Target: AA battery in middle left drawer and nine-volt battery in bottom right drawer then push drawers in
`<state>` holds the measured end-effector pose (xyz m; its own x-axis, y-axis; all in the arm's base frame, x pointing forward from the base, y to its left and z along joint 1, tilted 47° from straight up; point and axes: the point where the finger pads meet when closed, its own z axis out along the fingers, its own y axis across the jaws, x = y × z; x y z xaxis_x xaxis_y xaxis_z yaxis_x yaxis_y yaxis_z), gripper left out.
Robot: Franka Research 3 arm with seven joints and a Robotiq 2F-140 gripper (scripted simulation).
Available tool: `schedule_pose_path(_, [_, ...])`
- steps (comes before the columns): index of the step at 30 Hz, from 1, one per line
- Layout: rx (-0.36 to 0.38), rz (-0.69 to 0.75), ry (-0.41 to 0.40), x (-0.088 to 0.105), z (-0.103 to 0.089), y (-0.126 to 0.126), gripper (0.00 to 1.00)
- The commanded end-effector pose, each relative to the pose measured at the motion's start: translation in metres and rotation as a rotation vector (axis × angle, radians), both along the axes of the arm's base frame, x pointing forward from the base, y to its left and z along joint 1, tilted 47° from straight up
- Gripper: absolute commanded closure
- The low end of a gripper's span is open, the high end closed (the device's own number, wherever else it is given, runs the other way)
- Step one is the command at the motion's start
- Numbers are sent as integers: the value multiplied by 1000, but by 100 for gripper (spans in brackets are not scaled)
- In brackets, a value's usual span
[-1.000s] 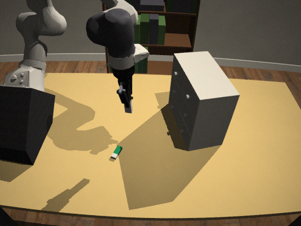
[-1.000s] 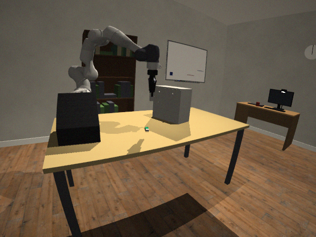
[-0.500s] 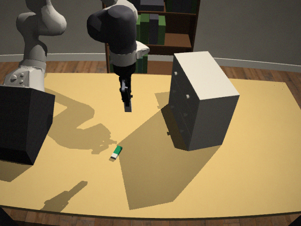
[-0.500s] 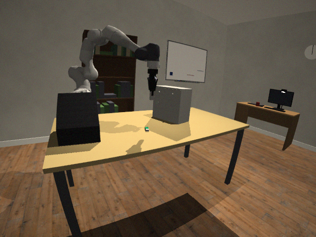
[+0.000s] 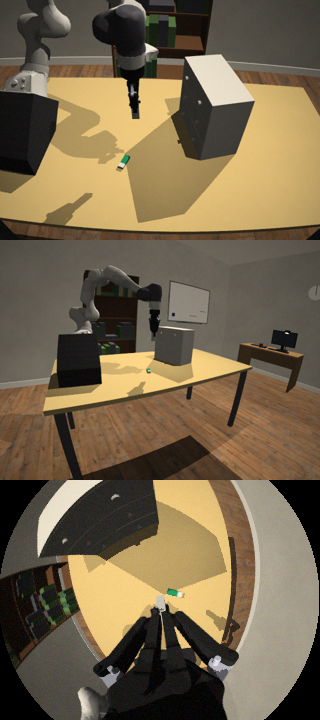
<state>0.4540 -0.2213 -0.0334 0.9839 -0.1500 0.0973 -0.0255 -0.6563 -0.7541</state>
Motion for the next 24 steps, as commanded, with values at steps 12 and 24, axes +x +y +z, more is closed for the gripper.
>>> schedule_pose_path(12, [-55,127,-104,-3,3,-8,100])
schedule_pose_path(24, [-70,164,-133,-4,4,-10,100])
